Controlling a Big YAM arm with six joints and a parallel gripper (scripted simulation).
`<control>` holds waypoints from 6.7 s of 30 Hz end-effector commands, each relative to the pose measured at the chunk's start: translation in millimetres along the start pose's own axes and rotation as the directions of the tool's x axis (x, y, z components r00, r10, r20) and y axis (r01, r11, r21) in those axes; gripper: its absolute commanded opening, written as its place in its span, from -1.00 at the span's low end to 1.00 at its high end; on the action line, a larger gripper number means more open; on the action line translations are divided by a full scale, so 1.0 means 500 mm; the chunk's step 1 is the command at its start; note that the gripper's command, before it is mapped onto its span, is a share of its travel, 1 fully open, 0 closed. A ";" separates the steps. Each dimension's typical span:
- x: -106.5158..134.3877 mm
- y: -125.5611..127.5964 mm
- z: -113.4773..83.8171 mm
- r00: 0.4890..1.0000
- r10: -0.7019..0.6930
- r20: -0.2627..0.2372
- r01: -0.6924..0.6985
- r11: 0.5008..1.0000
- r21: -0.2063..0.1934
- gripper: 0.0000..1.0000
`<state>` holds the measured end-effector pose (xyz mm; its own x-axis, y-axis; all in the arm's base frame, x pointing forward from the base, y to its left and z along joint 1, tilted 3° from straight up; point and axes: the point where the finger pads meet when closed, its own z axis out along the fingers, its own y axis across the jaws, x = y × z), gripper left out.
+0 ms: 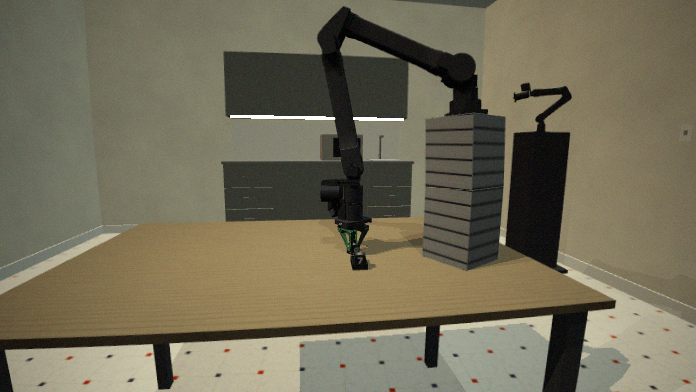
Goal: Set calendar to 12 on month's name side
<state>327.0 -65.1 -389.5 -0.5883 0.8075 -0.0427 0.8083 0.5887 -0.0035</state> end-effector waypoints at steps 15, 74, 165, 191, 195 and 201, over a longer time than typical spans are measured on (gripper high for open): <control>-0.011 -0.005 0.001 1.000 0.004 0.008 -0.004 1.000 -0.004 -0.49; -0.011 -0.004 0.003 1.000 0.004 0.008 -0.004 1.000 -0.004 -0.42; -0.013 0.018 -0.197 1.000 0.000 0.019 0.001 1.000 -0.016 1.00; -0.015 0.020 -0.196 0.998 -0.060 0.022 0.061 0.998 -0.017 1.00; -0.019 0.026 -0.194 0.977 -0.210 0.033 0.211 0.977 -0.020 1.00; -0.019 0.029 -0.188 0.920 -0.389 0.041 0.390 0.921 -0.018 1.00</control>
<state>321.4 -63.2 -303.3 -0.7658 0.6420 -0.0365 0.6429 0.7657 -0.0196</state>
